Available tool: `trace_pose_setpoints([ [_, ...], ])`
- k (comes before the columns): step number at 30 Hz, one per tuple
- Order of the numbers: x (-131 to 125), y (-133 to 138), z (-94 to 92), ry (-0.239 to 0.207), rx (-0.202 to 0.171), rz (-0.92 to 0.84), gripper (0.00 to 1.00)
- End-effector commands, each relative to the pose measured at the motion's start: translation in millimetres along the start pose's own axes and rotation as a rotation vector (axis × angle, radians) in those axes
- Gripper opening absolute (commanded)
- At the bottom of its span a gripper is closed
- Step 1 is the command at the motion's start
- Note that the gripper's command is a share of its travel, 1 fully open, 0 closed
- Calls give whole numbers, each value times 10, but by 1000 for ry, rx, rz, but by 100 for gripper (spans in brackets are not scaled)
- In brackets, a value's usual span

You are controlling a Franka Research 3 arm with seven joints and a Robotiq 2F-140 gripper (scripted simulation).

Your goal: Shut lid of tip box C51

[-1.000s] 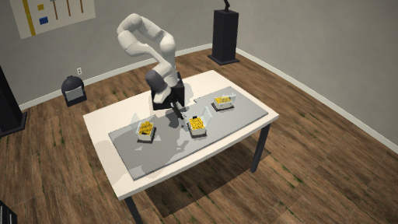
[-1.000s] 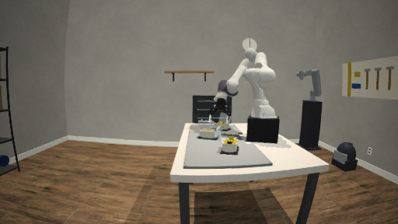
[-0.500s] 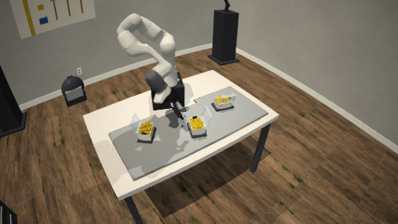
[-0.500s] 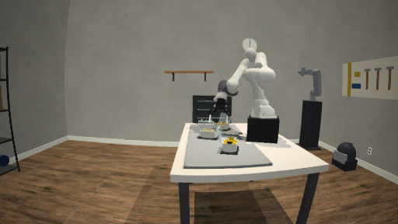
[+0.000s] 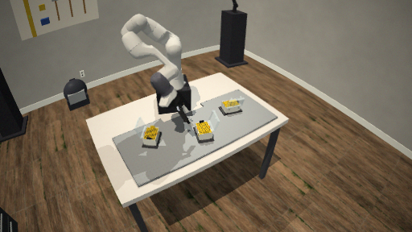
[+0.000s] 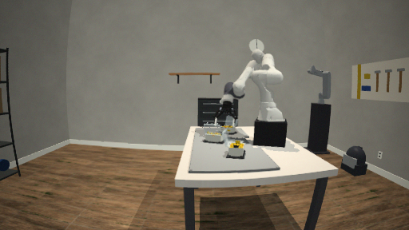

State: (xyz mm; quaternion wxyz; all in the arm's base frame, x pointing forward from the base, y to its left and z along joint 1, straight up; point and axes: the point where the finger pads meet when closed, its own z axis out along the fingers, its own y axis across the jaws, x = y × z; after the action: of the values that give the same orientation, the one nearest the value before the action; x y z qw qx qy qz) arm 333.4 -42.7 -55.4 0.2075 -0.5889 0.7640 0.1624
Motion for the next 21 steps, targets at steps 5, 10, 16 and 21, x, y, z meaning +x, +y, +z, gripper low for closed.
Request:
trace_pose_setpoints([
  [5,13,-16,-6,3,4,0,100],
  [10,13,-16,-6,3,4,0,100],
  [16,-37,-16,-92,3,4,0,100],
  [21,-163,-15,-308,3,4,0,100],
])
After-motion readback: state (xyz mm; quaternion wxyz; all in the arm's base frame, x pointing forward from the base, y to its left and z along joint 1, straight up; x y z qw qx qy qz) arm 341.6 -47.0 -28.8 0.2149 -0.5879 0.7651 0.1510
